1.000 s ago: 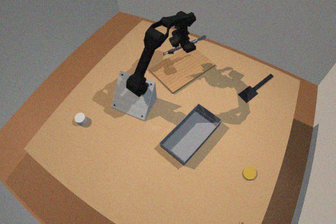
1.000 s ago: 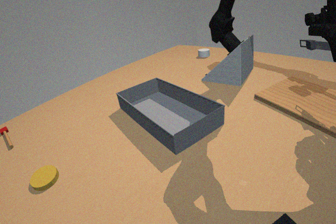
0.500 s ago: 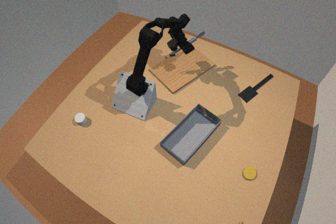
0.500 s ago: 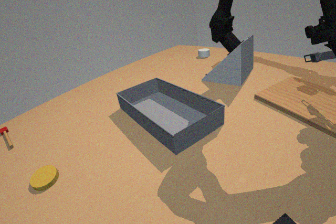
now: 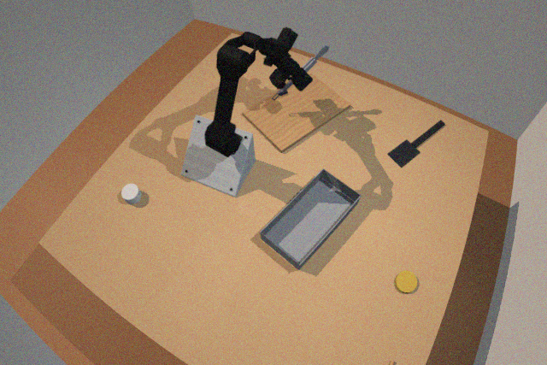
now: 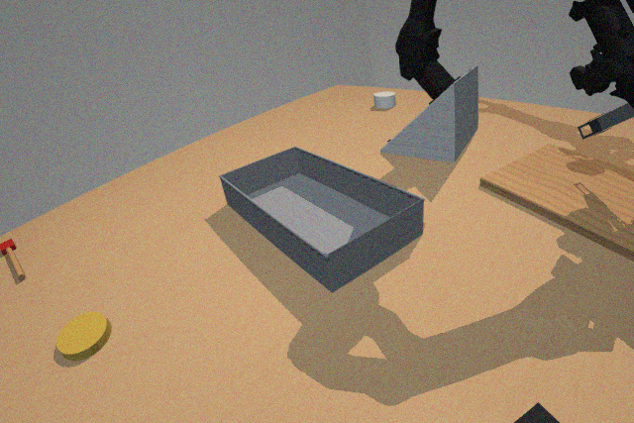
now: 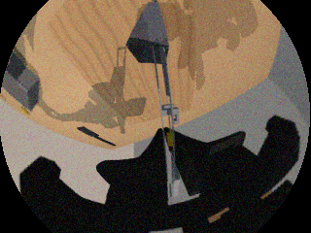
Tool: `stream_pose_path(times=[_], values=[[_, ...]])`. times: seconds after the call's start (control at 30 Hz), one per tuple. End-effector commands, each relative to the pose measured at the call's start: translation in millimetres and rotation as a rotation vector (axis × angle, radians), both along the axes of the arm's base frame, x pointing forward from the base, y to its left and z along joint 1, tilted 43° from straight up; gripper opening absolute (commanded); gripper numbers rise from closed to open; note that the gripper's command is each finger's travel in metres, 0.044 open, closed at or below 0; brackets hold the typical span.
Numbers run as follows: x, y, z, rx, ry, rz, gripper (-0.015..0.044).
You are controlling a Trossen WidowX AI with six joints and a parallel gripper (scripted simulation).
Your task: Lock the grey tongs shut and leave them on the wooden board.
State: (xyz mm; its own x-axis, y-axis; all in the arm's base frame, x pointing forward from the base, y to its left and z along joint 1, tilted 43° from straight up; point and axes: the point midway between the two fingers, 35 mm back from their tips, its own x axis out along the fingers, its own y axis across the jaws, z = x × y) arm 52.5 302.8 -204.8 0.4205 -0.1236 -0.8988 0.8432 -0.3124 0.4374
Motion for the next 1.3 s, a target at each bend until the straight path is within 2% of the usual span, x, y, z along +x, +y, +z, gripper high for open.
stream_pose_path(times=[0.0,1.03,1.27], values=[[-1.5,2.4,5.0,0.068,-0.030,0.039,-0.0150],[-8.2,-22.1,56.5,0.484,-0.197,0.208,-0.0150],[-8.3,-23.9,60.4,0.502,-0.204,0.214,-0.0150]])
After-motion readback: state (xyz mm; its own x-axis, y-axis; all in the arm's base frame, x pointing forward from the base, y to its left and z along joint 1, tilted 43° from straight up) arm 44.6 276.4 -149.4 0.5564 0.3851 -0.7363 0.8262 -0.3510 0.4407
